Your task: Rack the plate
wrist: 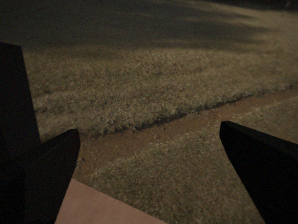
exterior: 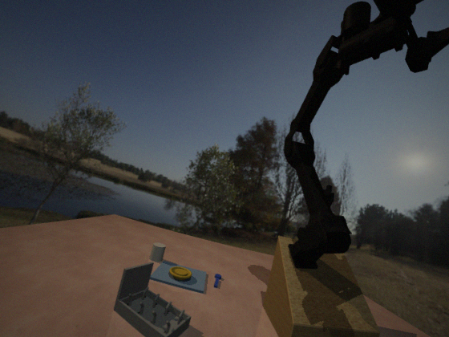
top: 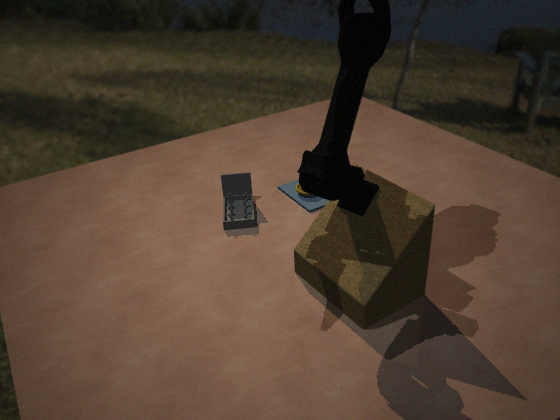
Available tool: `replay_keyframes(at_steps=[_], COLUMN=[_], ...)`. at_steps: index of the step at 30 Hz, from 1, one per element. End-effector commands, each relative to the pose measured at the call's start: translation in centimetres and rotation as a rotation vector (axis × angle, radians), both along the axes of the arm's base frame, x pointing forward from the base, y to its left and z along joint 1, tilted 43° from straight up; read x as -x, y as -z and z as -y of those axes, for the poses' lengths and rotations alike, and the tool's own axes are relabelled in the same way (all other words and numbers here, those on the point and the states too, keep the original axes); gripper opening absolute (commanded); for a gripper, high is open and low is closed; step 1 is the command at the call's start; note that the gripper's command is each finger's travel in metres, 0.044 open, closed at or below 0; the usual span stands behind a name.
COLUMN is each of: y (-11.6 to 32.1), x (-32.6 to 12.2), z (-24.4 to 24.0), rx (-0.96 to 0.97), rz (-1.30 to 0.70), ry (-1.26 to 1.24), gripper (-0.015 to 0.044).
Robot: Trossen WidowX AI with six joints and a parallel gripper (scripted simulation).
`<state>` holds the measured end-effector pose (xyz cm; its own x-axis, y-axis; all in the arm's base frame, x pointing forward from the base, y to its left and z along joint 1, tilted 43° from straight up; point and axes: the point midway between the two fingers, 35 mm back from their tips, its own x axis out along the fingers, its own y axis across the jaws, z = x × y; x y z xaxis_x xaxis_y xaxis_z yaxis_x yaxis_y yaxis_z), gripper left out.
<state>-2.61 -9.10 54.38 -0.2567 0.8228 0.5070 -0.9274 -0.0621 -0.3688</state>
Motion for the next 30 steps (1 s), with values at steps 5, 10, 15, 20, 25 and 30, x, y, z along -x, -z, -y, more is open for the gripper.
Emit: replay_keyframes(at_steps=[5,10,15,20,25,30], y=[0.2,0.9,2.2,3.5,5.1,7.1], x=[0.8,-0.1,-2.0,-4.5,-7.9,-11.5], z=[-8.8,-13.9,-17.5,-21.3,-23.6,-26.0], rx=[0.205,0.329,0.432,0.544,0.631,0.743], rz=[0.012,0.004,-0.066,-0.089,-0.111,-0.159], ry=[0.178,0.283,0.383,0.469,0.601,0.672], gripper=[0.0400,0.0400,0.0400,0.0400,0.0400,0.0400])
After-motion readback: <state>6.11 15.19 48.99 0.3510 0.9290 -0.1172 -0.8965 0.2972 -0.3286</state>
